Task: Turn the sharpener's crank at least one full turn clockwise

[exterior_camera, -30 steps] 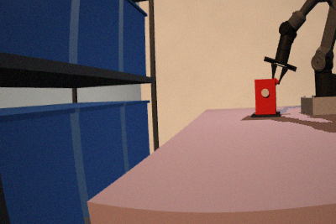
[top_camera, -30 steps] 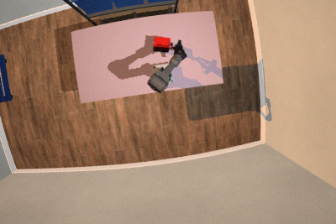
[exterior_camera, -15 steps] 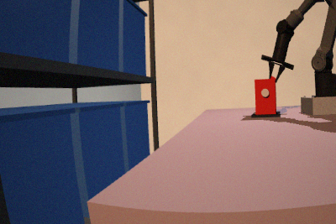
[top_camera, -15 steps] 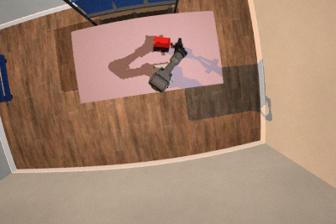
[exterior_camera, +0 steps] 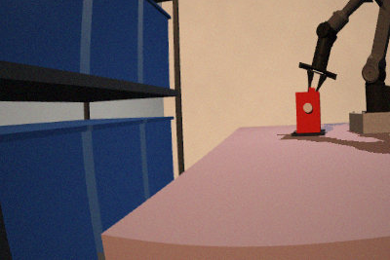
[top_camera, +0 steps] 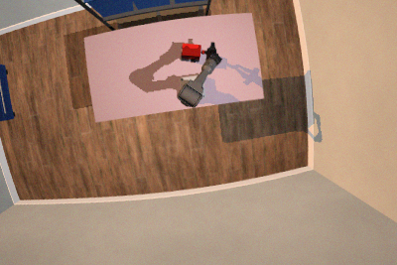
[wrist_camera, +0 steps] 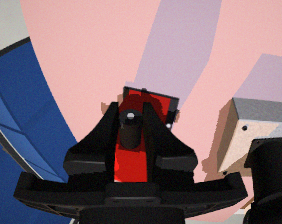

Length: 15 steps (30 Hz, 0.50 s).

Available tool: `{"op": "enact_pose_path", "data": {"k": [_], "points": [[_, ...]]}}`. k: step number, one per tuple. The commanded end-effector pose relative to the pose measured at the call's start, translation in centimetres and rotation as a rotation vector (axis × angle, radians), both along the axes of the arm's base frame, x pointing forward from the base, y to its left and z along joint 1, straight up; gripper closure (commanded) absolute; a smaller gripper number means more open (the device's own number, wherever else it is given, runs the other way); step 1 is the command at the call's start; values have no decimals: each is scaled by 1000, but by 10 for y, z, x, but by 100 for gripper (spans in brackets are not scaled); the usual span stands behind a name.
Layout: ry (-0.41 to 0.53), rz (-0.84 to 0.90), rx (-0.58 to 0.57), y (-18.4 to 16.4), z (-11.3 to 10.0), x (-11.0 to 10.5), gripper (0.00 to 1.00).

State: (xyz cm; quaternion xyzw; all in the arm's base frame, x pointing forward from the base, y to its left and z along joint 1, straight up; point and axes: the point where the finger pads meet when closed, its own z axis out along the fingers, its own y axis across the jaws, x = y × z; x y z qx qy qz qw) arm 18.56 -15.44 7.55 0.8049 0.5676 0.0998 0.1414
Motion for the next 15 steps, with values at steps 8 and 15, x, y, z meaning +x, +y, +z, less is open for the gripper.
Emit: {"op": "enact_pose_path", "data": {"k": [8,15], "points": [[-2,-1,-2,-5,1,13,80],[-2,-1,-2,-8,0,20,80]]}}
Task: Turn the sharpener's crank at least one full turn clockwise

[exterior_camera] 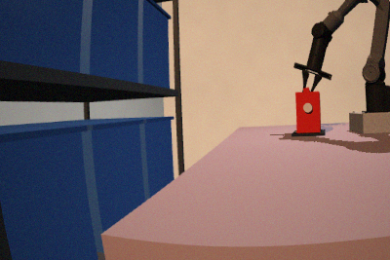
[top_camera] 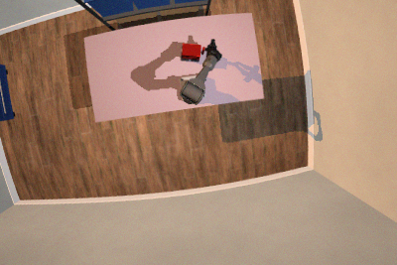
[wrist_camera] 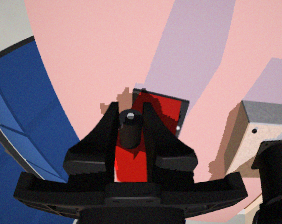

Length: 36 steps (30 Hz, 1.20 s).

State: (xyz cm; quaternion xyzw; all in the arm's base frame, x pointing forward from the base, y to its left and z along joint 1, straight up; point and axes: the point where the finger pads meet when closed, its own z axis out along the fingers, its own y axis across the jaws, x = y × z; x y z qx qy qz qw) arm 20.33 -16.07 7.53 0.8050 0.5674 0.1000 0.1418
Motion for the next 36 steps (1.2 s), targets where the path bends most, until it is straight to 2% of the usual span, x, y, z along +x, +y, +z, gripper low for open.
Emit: {"op": "enact_pose_path", "data": {"k": [1,14,15,36], "points": [[-2,0,-2,0,1,-1,80],[-1,0,-1,0,0,-1,80],[-1,0,-1,0,0,-1,31],[-1,0,-1,0,0,-1,31]]}}
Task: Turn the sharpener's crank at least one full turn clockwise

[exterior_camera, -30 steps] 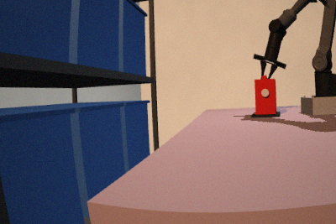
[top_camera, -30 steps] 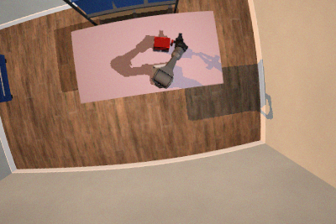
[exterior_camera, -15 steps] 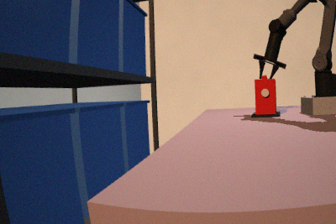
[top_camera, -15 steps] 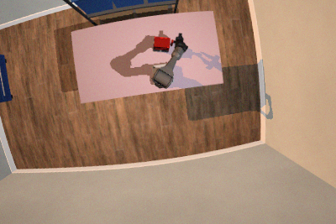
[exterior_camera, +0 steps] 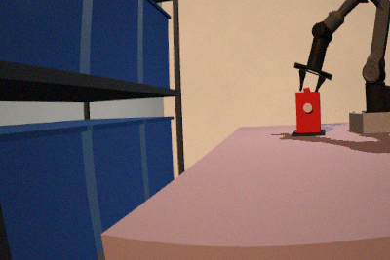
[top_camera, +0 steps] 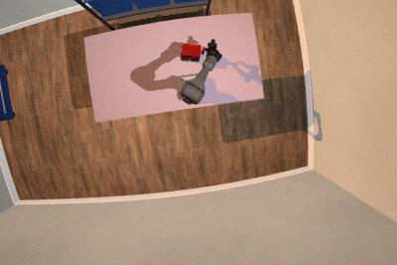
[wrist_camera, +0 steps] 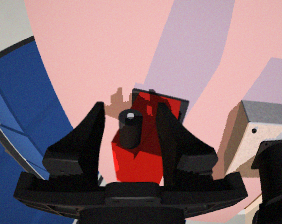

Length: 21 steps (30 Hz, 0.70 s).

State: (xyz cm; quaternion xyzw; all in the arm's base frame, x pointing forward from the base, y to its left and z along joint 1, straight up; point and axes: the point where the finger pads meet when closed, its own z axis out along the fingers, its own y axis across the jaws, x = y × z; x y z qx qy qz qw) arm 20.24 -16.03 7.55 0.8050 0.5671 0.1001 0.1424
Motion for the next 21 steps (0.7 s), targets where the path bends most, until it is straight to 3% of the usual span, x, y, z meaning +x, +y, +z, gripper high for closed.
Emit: {"op": "enact_pose_path", "data": {"k": [1,5,21], "points": [[0,0,0,0,0,0,31],[0,0,0,0,0,0,31],[-2,-1,-4,3,37,-12,31]]}}
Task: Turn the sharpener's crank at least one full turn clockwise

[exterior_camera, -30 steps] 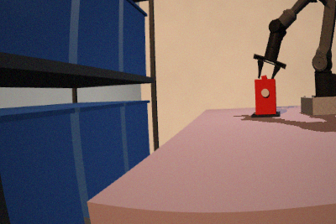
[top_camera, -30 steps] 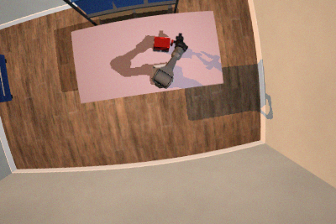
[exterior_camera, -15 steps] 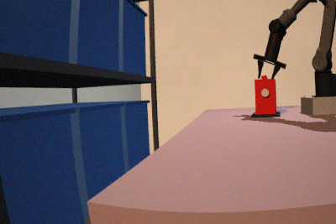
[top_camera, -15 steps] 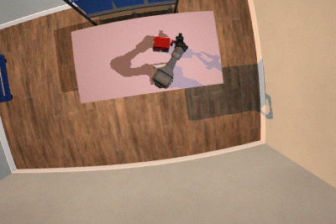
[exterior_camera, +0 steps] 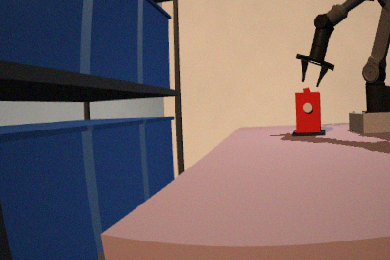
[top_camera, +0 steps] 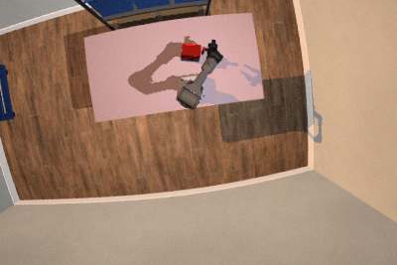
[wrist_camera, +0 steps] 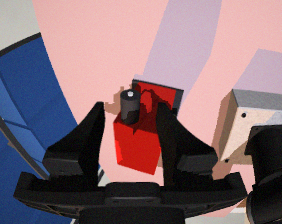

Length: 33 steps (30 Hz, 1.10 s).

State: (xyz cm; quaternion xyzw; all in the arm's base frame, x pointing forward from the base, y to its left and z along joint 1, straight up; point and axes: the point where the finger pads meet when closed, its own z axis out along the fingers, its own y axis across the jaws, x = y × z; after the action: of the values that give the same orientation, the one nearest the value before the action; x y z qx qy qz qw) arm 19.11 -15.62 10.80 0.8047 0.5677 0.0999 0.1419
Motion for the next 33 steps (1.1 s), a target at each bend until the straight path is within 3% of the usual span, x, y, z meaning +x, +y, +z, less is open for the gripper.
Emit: {"op": "enact_pose_path", "data": {"k": [1,18,33], "points": [[-3,-2,-4,0,7,-1,31],[-3,-1,-4,4,44,-14,31],[-1,-1,-1,5,43,-14,31]]}}
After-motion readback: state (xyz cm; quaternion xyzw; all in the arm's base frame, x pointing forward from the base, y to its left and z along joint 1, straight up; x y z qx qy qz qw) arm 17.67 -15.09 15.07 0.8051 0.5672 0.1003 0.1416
